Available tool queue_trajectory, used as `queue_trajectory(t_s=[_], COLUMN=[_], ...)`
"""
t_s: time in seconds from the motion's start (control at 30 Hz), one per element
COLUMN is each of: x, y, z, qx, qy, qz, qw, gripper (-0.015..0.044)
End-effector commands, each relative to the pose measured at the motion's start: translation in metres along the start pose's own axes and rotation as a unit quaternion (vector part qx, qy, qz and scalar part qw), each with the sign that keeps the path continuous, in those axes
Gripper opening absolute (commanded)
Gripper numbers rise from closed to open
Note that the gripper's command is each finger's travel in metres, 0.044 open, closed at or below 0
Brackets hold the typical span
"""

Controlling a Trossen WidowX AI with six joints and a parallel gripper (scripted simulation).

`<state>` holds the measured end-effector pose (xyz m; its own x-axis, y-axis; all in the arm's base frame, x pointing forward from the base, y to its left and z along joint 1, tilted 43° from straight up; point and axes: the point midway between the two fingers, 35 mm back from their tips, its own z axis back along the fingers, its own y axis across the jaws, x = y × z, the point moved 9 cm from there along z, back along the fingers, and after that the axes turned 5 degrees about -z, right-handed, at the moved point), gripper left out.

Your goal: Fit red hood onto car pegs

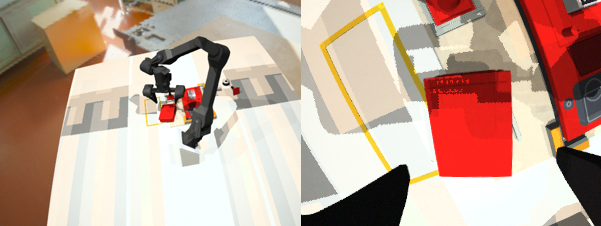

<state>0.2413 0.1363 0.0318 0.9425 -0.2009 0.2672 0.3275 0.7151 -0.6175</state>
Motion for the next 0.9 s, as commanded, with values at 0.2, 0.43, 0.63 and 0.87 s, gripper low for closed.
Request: queue_trajectory(t_s=[0.2, 0.43, 0.63, 0.87], x=[0.0, 0.001, 0.001, 0.001], y=[0.0, 0.0, 0.0, 0.001], z=[-0.007, -0.012, -0.016, -0.021], qx=[0.0, 0.0, 0.0, 0.0], qy=[-0.002, -0.002, -0.002, -0.002], qz=[-0.002, -0.002, -0.002, -0.002], qw=[1.0, 1.0, 1.0, 1.0], gripper=[0.044, 0.044, 0.044, 0.044])
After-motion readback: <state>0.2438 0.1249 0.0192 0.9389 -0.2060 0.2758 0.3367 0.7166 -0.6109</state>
